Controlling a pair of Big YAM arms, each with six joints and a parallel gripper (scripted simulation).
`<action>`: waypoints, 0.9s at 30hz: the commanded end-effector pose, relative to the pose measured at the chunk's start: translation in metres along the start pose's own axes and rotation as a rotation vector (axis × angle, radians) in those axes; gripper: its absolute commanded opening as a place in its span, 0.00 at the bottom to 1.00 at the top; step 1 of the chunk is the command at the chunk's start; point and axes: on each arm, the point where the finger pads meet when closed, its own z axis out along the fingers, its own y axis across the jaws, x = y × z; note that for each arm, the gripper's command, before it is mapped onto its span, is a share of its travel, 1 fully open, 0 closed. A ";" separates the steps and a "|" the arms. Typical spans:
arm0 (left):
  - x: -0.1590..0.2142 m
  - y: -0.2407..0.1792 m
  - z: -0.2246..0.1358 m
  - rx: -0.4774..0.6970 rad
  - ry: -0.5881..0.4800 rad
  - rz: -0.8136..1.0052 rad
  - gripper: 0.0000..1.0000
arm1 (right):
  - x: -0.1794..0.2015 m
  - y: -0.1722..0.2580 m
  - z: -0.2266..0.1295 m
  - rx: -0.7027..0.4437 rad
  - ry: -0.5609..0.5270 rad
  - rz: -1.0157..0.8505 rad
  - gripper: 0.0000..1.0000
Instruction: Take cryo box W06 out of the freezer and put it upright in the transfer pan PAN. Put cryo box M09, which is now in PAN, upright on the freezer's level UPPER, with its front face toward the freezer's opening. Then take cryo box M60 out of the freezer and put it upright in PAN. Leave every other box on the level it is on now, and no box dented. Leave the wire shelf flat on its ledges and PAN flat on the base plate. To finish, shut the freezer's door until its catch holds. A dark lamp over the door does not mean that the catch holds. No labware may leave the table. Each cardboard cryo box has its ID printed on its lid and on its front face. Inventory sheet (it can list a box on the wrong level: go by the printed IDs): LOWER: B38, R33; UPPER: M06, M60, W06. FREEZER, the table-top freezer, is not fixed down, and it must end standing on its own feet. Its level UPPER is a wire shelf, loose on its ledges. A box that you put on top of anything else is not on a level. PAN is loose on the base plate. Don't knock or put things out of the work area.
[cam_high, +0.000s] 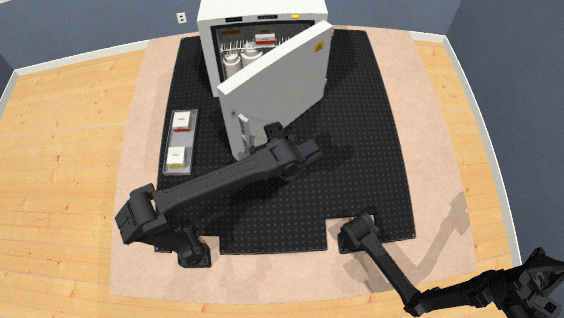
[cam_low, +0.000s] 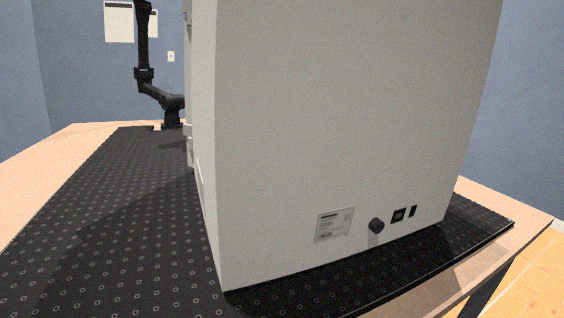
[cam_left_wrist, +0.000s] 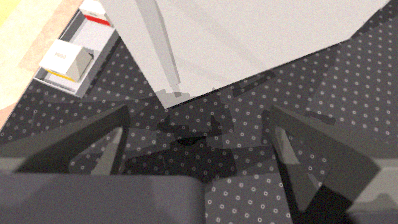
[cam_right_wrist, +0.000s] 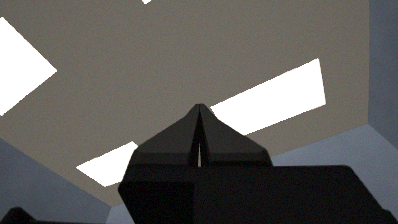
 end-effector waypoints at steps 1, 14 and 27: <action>-0.008 -0.008 0.000 -0.220 0.063 -0.269 1.00 | 0.014 0.000 0.003 -0.003 0.031 -0.011 0.00; -0.018 0.013 0.018 -0.256 0.070 -0.323 1.00 | 0.014 0.000 0.003 -0.003 0.031 -0.011 0.00; -0.012 0.017 0.035 -0.269 0.070 -0.284 1.00 | 0.014 0.000 0.003 -0.003 0.031 -0.011 0.00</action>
